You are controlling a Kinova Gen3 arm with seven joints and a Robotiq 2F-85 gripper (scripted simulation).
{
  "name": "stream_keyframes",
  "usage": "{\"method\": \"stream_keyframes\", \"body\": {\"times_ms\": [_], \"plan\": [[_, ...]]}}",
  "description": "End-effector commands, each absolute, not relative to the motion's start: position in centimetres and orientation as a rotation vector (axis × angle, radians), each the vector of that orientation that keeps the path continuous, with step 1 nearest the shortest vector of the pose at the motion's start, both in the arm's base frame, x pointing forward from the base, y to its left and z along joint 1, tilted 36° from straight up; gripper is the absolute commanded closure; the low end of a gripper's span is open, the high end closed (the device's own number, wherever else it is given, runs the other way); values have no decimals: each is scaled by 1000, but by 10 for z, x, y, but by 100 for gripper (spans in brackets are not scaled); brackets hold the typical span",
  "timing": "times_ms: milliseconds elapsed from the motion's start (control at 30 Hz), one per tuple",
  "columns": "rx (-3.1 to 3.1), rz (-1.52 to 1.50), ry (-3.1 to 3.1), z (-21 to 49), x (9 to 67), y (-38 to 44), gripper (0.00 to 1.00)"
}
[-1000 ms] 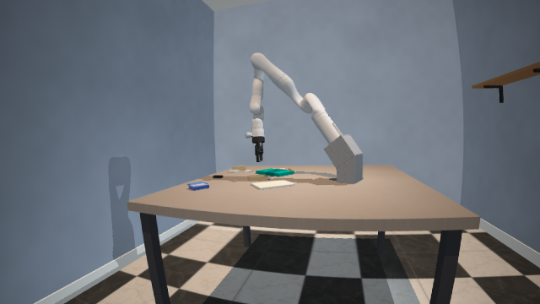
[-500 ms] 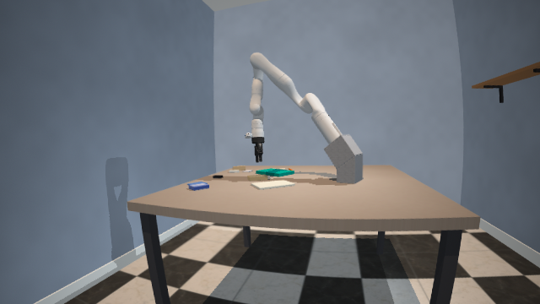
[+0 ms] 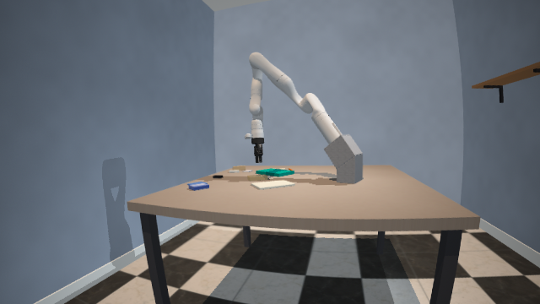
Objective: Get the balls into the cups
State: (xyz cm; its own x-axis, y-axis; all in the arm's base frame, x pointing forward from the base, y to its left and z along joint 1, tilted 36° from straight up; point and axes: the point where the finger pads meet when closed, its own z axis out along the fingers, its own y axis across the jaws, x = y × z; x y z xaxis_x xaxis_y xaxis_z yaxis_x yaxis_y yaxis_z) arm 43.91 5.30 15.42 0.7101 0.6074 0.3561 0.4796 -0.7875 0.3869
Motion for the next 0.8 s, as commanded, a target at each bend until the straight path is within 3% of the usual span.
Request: {"method": "stream_keyframes", "body": {"times_ms": [0,767], "plan": [[2650,689,866,154,439,54,0],[2609,688,861,150,444,55,0]]}}
